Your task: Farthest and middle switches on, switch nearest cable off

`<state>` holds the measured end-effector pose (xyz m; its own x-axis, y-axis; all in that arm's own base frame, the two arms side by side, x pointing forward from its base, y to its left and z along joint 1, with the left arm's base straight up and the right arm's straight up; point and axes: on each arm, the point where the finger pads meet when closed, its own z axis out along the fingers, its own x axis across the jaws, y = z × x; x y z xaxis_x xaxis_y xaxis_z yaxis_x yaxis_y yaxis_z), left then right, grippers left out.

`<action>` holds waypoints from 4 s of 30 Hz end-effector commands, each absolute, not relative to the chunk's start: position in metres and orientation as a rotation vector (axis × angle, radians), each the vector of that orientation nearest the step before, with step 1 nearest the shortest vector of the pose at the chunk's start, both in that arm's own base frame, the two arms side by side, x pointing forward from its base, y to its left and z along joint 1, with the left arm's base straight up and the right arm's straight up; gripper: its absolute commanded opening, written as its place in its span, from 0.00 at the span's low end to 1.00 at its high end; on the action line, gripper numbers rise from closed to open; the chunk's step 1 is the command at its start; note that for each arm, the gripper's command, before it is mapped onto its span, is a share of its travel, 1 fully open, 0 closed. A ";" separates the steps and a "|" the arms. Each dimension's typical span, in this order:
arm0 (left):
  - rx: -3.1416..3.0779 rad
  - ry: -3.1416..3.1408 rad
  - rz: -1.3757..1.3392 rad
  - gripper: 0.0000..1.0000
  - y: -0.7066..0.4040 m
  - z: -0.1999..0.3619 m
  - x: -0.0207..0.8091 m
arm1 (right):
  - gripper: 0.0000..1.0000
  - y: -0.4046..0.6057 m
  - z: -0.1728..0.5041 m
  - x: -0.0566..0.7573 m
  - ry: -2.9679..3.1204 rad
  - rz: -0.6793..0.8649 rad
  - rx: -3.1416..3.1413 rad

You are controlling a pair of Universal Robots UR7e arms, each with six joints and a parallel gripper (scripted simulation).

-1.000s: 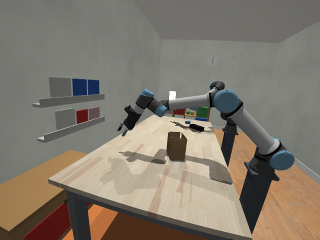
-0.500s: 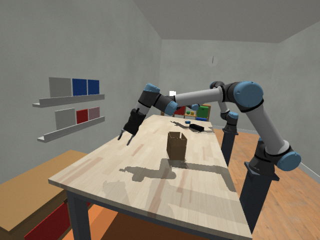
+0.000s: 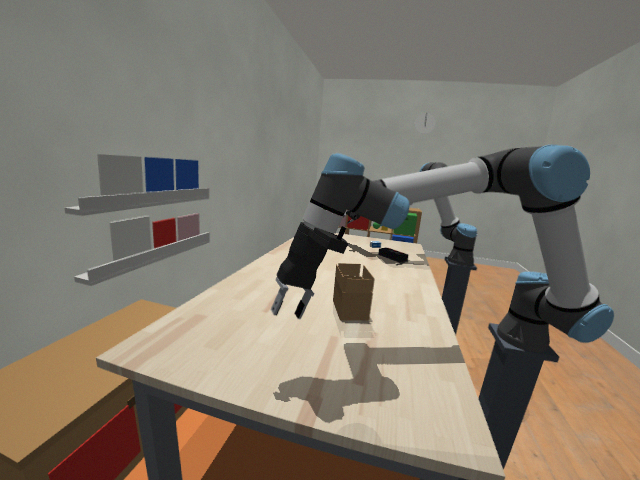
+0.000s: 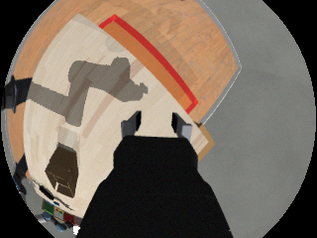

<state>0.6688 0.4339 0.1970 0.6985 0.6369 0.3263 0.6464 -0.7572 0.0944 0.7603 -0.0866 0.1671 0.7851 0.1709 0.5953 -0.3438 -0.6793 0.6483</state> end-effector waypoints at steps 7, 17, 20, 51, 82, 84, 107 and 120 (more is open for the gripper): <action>-2.561 -1.760 -0.442 1.00 0.500 0.209 0.518 | 1.00 -0.087 0.168 0.761 -0.129 0.823 2.171; -2.148 -2.280 -0.346 1.00 0.525 0.212 0.385 | 1.00 -0.087 0.168 0.761 -0.129 0.823 2.171; -1.992 -2.426 -0.315 1.00 0.526 0.212 0.343 | 1.00 -0.087 0.168 0.761 -0.129 0.823 2.171; -0.628 -3.089 -0.089 1.00 0.460 0.200 0.082 | 1.00 -0.087 0.168 0.761 -0.129 0.823 2.171; -0.035 -3.142 -0.004 1.00 0.407 0.188 0.005 | 1.00 -0.087 0.168 0.761 -0.129 0.823 2.171; -0.024 -3.142 -0.002 1.00 0.406 0.187 0.004 | 1.00 -0.087 0.168 0.761 -0.129 0.823 2.171; -0.007 -3.142 0.000 1.00 0.404 0.187 0.002 | 1.00 -0.072 0.161 0.747 -0.125 0.811 2.256; -0.007 -3.142 0.000 1.00 0.404 0.187 0.002 | 1.00 -0.010 0.132 0.663 -0.151 0.681 2.612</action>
<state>0.0017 0.4037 0.1865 -1.0000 0.0045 0.0004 0.0045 1.0000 -0.0014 0.6973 -0.0327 0.1402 0.8421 0.0625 0.5357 -0.2396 -0.8465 0.4755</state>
